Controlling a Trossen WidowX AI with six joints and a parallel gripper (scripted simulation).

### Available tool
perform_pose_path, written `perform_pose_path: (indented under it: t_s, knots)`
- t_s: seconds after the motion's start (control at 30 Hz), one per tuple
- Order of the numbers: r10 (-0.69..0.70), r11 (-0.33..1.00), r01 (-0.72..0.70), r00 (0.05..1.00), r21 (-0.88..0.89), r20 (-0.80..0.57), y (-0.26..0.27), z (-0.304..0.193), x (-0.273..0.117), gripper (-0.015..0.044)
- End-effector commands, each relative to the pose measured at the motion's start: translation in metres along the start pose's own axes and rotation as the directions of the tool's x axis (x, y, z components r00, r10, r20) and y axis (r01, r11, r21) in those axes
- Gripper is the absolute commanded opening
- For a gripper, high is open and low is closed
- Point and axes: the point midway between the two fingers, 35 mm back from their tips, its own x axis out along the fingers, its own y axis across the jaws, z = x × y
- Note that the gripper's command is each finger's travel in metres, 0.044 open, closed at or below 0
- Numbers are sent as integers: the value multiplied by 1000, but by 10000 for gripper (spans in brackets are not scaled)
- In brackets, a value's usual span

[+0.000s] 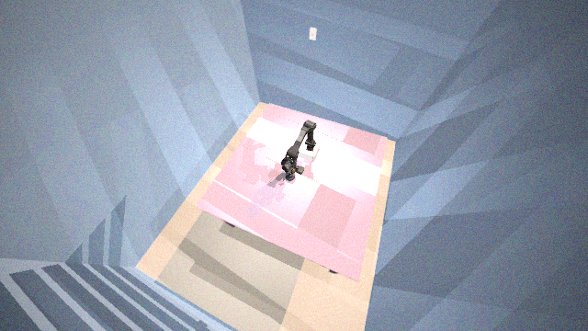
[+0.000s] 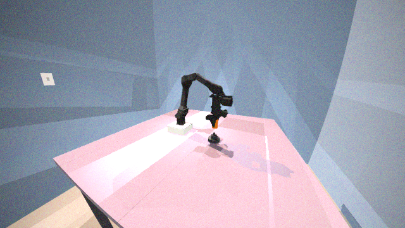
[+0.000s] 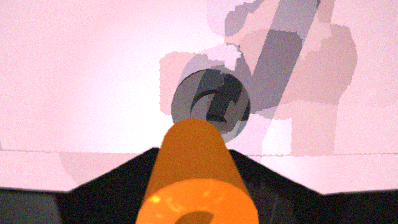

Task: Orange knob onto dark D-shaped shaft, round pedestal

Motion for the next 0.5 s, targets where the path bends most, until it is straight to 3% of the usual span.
perform_pose_path:
  t_s: [0.0, 0.47]
  knots:
    - [2, 1000, -2, 1000, -6, 9, -11, 4, 2, 0]
    - [1, 1000, -1, 1000, -8, 9, -21, 7, 26, 0]
